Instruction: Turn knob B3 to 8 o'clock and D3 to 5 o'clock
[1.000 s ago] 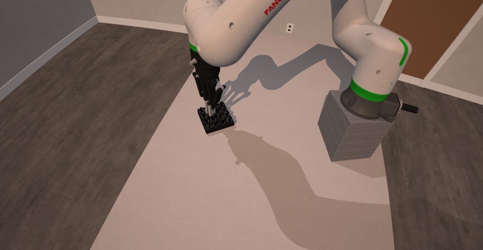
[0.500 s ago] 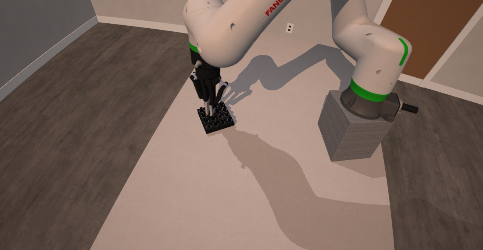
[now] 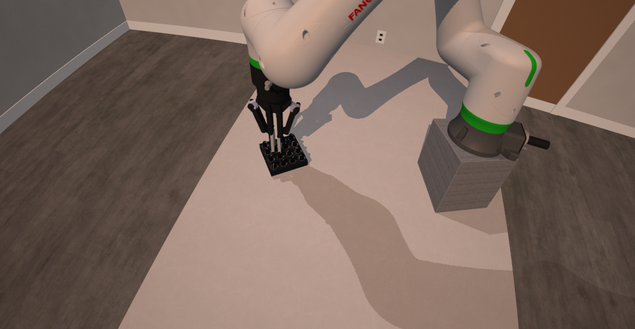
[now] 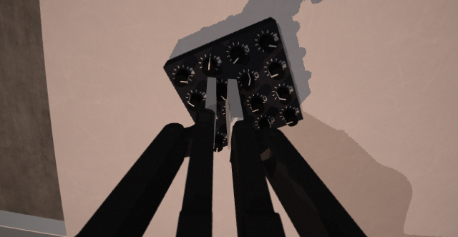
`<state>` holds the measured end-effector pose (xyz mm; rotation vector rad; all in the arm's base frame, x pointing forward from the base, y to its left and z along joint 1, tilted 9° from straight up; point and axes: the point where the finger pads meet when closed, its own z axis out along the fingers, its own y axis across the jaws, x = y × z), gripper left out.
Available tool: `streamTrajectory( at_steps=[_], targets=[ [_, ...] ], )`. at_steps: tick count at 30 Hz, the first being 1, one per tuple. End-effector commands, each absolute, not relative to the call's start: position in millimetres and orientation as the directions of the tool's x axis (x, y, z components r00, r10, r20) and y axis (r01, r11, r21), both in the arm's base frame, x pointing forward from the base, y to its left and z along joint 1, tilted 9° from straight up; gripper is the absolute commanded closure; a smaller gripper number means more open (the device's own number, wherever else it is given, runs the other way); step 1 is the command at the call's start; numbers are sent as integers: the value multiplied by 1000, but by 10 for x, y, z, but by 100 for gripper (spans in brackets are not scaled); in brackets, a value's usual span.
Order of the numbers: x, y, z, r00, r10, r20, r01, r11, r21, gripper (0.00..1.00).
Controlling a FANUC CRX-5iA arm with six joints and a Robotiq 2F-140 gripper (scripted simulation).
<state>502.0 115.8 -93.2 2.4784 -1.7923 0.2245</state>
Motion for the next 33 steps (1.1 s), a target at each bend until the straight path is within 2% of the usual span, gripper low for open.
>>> streamTrajectory(
  at_steps=[1,13,30,31,33],
  targets=[
    [5022,1158,-930,386,-909,157,-920,-392,-9,95],
    [5022,1158,-930,461,-873,158,-885,-466,4,95],
    [5022,1158,-930,466,-871,158,-882,-471,5,95],
    [5022,1158,-930,466,-871,158,-882,-471,5,88],
    [5022,1158,-930,466,-871,158,-882,-471,5,88]
  ],
)
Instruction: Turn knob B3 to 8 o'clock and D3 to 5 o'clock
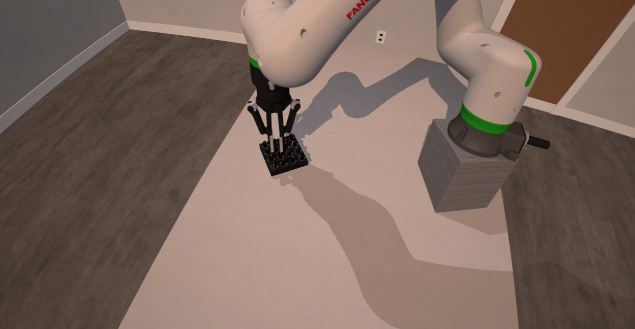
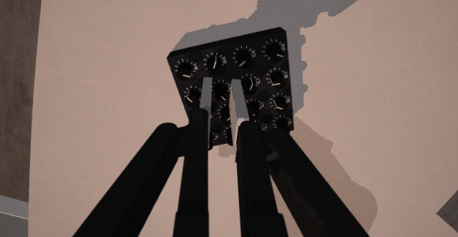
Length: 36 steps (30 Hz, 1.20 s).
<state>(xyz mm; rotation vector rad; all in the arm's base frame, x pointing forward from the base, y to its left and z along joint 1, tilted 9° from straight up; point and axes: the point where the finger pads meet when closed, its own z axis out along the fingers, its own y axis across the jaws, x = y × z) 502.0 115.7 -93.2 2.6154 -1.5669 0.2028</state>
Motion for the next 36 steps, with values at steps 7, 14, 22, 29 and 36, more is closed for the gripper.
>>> streamTrajectory(
  at_steps=[7,14,22,29,36],
  targets=[
    [5022,1158,-930,466,-871,158,-882,-471,5,88],
    [5022,1158,-930,466,-871,158,-882,-471,5,88],
    [5020,1161,-907,466,-871,158,-882,-471,5,88],
    [5013,1176,-804,466,-871,158,-882,-471,5,88],
    [5000,1203,-615,466,-871,158,-882,-471,5,88]
  ],
)
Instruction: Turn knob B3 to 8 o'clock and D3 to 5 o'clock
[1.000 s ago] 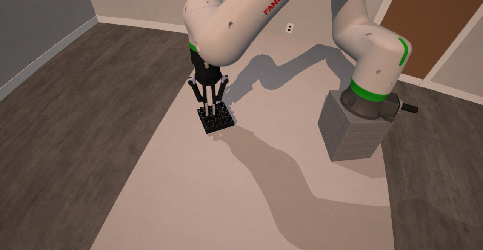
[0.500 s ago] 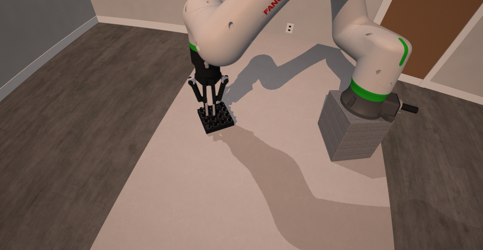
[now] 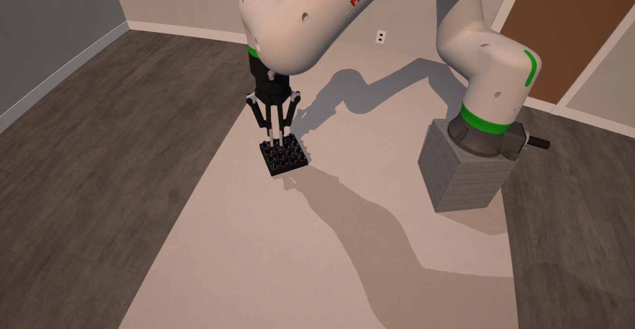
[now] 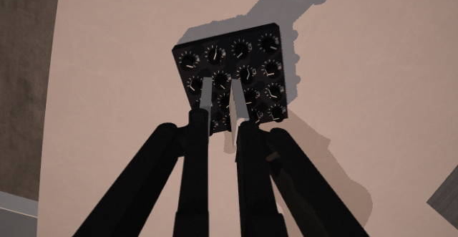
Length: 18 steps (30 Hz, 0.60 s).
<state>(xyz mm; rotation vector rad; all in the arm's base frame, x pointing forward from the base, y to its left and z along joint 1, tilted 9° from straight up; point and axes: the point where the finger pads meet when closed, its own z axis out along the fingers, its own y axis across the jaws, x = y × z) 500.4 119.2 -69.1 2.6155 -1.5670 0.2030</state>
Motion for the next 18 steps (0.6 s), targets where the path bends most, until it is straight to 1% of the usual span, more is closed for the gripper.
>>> streamTrajectory(
  at_steps=[1,18],
  targets=[
    [4998,1206,-596,466,-871,158,-882,-471,5,88],
    [4995,1212,-555,466,-871,158,-882,-471,5,88]
  ],
)
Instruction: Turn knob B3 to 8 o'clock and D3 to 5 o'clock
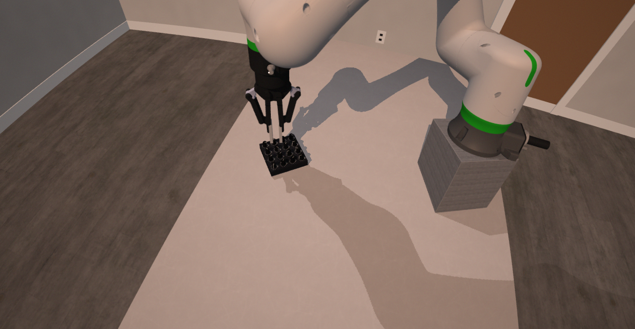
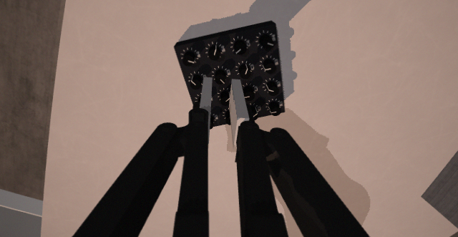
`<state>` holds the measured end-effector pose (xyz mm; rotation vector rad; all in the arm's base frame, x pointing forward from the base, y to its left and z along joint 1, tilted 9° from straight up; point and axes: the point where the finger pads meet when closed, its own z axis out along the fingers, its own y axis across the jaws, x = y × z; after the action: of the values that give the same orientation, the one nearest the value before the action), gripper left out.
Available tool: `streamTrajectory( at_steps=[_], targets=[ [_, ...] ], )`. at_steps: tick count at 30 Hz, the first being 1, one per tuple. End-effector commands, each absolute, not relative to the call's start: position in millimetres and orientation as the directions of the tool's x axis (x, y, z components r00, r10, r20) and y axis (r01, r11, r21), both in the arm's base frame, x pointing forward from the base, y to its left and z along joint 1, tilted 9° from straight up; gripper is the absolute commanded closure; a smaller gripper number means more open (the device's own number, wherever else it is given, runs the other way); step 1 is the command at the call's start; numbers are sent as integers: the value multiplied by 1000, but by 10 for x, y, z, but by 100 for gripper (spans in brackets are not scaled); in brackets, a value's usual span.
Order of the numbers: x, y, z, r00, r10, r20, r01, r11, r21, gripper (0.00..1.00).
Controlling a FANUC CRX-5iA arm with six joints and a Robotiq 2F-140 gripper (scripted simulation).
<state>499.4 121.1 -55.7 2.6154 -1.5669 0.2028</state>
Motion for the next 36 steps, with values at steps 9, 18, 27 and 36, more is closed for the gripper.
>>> streamTrajectory(
  at_steps=[9,18,27,36],
  targets=[
    [4932,1150,-511,271,-950,155,-960,-279,-28,88],
    [4855,1077,-461,26,-989,143,-997,-35,-65,88],
    [4778,1005,-415,-219,-968,123,-973,207,-98,88],
    [4696,929,-370,-461,-883,94,-885,448,-126,88]
  ],
)
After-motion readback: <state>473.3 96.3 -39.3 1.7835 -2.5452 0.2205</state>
